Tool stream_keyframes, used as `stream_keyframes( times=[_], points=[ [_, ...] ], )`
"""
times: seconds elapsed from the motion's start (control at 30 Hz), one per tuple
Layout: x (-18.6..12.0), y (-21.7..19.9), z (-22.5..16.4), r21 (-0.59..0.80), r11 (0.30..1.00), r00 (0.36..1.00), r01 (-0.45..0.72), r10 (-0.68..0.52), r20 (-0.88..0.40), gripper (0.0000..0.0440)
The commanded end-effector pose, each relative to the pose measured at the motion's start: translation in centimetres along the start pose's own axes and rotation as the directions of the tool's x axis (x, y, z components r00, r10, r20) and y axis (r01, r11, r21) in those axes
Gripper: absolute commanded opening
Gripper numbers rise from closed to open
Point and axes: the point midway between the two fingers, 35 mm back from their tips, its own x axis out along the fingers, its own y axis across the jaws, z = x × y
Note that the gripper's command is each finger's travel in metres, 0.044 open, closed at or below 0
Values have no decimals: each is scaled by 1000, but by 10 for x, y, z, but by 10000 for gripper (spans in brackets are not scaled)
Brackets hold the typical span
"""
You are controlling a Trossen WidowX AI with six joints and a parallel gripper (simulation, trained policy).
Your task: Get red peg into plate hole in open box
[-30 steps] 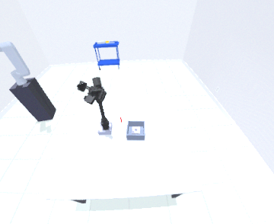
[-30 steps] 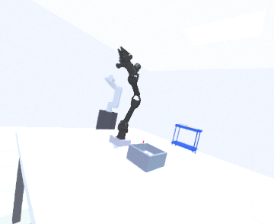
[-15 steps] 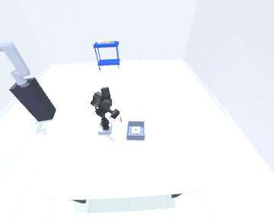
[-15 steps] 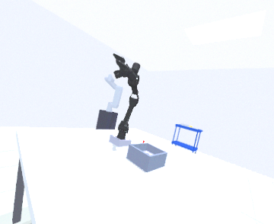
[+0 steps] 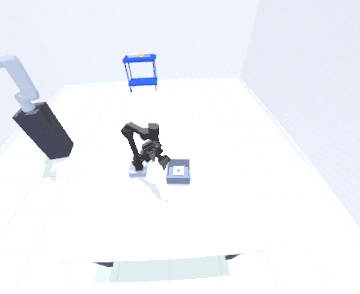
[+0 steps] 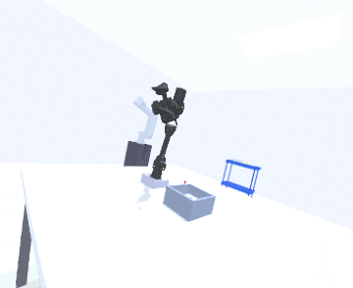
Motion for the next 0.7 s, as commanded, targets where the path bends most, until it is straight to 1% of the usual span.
stream_keyframes(
  times=[0.0, 0.13, 0.3, 0.47, 0.67],
  points=[
    [-2, -36, -6, -117, 988, 995, 100, -100, 8, 440],
    [-10, -66, -12, -225, 957, 982, 184, -187, 10, 440],
    [-23, -101, -20, -360, 892, 958, 273, -288, 14, 440],
    [-41, -133, -26, -491, 802, 925, 340, -380, 18, 440],
    [-66, -168, -32, -637, 668, 877, 385, -480, 26, 440]
  ],
)
